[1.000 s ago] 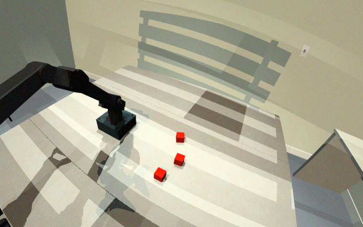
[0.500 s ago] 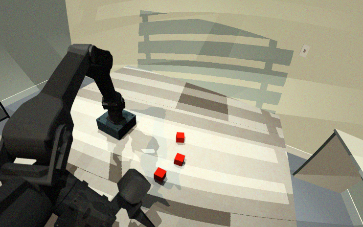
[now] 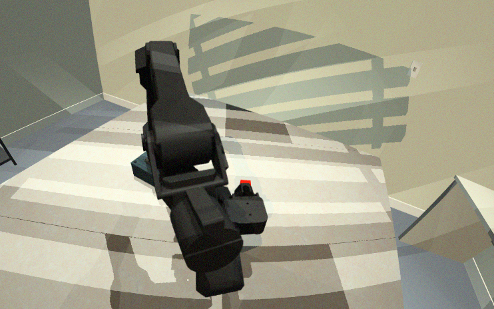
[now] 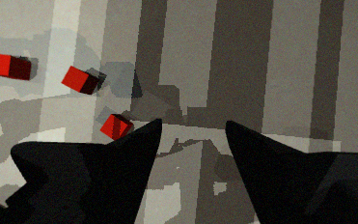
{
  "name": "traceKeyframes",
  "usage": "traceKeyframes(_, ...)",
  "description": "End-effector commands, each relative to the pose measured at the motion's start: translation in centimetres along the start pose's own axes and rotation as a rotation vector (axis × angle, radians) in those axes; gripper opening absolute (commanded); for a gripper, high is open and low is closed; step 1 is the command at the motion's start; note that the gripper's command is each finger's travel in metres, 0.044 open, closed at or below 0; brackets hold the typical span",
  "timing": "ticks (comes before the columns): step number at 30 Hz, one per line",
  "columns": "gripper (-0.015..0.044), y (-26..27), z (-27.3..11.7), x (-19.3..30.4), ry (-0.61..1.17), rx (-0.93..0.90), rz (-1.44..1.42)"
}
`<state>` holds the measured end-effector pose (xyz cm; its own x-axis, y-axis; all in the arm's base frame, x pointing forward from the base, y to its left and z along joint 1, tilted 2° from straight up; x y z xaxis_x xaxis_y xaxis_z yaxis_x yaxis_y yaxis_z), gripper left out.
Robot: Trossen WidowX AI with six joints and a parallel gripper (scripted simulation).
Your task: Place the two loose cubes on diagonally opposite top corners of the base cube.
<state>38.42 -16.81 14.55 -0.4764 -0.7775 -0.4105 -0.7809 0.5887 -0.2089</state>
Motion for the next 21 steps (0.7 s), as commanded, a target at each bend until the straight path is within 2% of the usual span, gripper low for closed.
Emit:
traceKeyframes(1,0.0265,2.6,0.5,-1.0,0.076,-0.067,-0.207)
traceKeyframes(11,0.0265,10.5,1.1,-2.7,0.255,-0.347,-0.912)
traceKeyframes(18,0.0265,11.1,1.2,-2.7,0.263,-0.369,-0.961)
traceKeyframes(21,0.0265,11.3,3.1,-2.0,0.263,-0.369,-0.961)
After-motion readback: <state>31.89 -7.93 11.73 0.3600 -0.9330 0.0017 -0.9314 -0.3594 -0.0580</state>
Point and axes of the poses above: the point midway between the two fingers, 35 mm back from their tips, its own z axis out along the fingers, its own y axis across the jaws, x = y × z, the point moved 1 cm from there along -z, back along the fingers, and after that the axes turned 15 degrees about -z, right-handed, at the moved point
